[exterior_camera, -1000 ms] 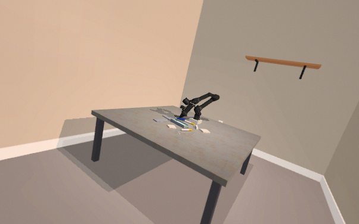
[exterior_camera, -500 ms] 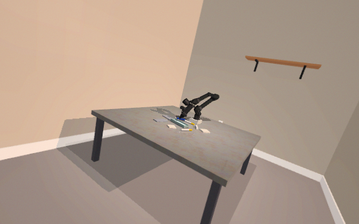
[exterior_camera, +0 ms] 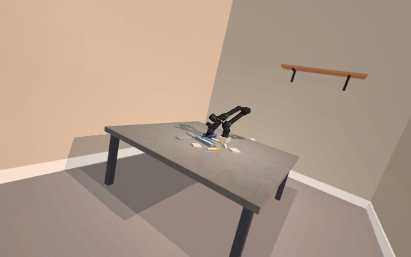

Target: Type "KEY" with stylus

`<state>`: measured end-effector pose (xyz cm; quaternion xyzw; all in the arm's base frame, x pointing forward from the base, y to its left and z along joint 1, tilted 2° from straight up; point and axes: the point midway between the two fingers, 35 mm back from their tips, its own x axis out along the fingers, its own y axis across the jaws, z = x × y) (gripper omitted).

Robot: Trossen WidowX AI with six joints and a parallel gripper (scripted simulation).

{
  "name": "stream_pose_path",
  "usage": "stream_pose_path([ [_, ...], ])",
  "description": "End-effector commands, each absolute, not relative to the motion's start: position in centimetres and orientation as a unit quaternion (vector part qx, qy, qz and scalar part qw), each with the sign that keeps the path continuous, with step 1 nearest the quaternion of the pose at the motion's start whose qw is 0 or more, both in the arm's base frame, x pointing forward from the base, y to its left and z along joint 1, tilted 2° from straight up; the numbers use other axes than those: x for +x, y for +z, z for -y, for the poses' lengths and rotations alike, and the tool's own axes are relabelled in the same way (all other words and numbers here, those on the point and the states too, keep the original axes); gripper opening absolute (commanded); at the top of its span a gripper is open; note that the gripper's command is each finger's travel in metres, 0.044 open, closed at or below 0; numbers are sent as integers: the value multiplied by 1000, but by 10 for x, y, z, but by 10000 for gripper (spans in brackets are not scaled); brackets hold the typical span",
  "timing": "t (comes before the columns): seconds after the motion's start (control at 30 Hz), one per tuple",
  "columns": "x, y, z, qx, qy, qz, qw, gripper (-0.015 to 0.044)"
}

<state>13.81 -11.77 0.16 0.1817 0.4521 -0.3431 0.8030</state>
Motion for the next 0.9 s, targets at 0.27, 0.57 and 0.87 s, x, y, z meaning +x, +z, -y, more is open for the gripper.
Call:
stream_pose_path([
  [0.27,138,2,118,182,-343,-452,803,0],
  [0.57,139,12,118,182,-343,-452,803,0],
  [0.87,138,51,116,181,-343,-452,803,0],
])
